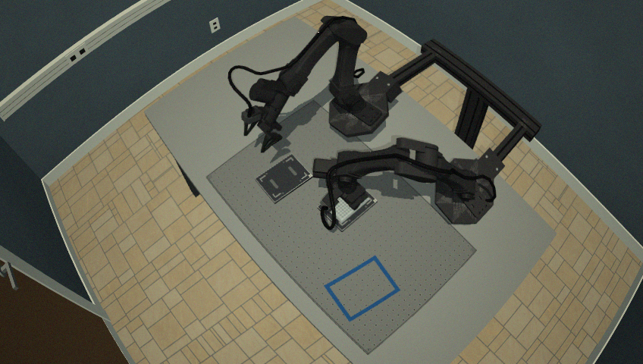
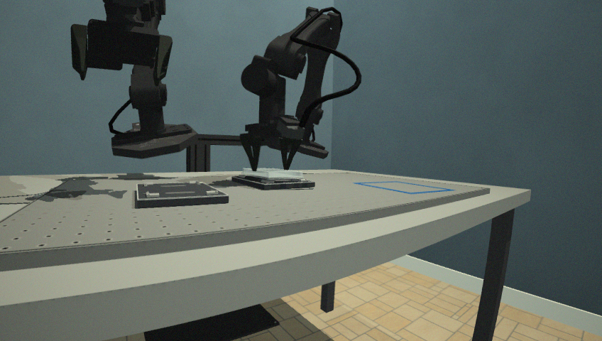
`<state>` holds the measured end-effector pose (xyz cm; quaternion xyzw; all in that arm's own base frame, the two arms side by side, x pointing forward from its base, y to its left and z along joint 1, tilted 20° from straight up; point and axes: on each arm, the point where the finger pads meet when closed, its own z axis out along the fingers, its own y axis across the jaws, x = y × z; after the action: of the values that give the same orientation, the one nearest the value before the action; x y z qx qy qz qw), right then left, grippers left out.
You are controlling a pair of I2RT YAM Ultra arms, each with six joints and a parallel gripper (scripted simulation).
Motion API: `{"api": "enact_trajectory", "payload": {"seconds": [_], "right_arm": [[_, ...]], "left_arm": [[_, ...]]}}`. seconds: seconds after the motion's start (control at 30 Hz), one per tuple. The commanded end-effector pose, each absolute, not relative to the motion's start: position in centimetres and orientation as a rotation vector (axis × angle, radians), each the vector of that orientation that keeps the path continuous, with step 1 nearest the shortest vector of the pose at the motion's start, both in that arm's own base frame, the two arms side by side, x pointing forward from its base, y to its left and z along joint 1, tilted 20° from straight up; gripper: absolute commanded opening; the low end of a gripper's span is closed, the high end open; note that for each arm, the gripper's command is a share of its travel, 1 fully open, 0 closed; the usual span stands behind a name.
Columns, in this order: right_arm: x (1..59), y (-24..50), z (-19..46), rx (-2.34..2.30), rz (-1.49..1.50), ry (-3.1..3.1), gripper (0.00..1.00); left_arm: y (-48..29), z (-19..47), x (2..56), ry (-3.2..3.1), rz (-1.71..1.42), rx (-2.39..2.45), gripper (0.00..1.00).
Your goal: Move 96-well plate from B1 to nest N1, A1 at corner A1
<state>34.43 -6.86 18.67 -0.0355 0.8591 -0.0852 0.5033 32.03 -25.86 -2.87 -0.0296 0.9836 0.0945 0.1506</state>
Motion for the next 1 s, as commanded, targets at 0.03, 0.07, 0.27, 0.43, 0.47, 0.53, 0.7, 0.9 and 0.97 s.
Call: {"api": "enact_trajectory", "payload": {"seconds": [0.03,0.07,0.27,0.43,0.47,0.53,0.7,0.9,0.97], "right_arm": [[34.5,-6.9,20.2,-0.089,-0.214,2.04,1.0],[34.5,-6.9,20.2,-0.089,-0.214,2.04,1.0],[34.5,-6.9,20.2,-0.089,-0.214,2.04,1.0],[34.5,-6.9,20.2,-0.089,-0.214,2.04,1.0],[34.5,-6.9,20.2,-0.089,-0.214,2.04,1.0],[34.5,-6.9,20.2,-0.089,-0.214,2.04,1.0],[34.5,-6.9,20.2,-0.089,-0.214,2.04,1.0],[34.5,-6.9,20.2,-0.089,-0.214,2.04,1.0],[34.5,-6.9,20.2,-0.089,-0.214,2.04,1.0]], "left_arm": [[-26.0,-3.8,32.2,2.813,0.261,-0.064,0.76],[-25.9,-4.1,32.2,2.815,0.264,-0.063,0.76],[-25.3,-5.1,32.0,2.853,0.29,-0.092,0.76],[-25.4,-4.9,32.0,2.868,0.301,-0.098,0.76],[-25.6,-4.3,32.2,2.864,0.29,-0.1,0.76],[-25.8,-3.7,32.3,2.865,0.291,-0.1,0.76],[-26.3,-2.7,32.3,2.868,0.291,-0.092,0.76],[-26.3,-2.7,32.4,2.864,0.295,-0.091,0.76],[-26.3,-2.7,32.4,2.864,0.295,-0.091,0.76]]}}
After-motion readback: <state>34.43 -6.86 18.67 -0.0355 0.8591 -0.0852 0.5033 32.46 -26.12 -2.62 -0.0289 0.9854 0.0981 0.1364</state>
